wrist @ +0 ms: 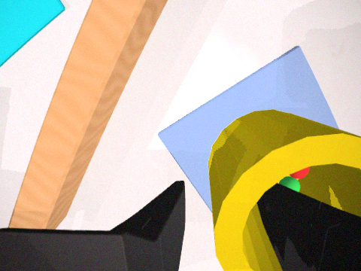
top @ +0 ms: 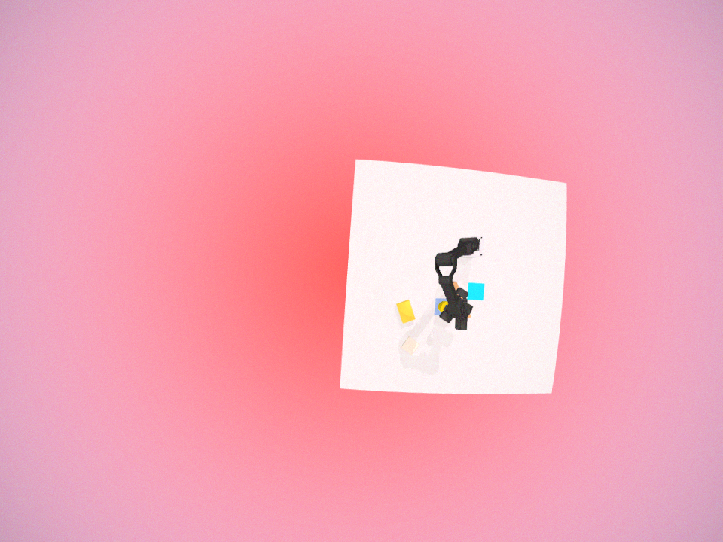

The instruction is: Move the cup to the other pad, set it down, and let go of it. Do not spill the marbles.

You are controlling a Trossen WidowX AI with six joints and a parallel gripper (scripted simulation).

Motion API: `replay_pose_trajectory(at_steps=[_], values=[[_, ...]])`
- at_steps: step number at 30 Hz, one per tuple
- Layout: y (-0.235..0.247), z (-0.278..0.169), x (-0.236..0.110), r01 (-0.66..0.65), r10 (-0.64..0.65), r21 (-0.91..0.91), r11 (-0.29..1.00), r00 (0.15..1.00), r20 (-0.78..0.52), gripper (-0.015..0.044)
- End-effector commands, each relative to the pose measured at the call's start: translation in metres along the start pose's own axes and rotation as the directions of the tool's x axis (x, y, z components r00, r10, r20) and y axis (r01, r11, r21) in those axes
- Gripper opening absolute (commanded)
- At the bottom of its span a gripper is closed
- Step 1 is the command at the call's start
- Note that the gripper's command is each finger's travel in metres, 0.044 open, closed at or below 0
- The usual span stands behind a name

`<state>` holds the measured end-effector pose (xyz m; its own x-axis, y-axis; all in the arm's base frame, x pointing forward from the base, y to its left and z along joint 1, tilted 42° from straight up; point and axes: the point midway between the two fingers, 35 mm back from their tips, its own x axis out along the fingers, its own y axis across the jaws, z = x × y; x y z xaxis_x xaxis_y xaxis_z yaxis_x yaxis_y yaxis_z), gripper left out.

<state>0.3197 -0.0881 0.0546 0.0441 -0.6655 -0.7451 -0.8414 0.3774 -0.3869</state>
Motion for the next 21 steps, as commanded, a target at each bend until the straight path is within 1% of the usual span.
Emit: replay_pose_trajectory(at_steps=[1,21], values=[[-0.0001,0.0,-0.0001,0.0,0.0,0.0,1.0,1.0,0.0,0.0153],[-0.0001,0.0,-0.0001,0.0,0.0,0.0,1.0,1.0,0.0,0.002]])
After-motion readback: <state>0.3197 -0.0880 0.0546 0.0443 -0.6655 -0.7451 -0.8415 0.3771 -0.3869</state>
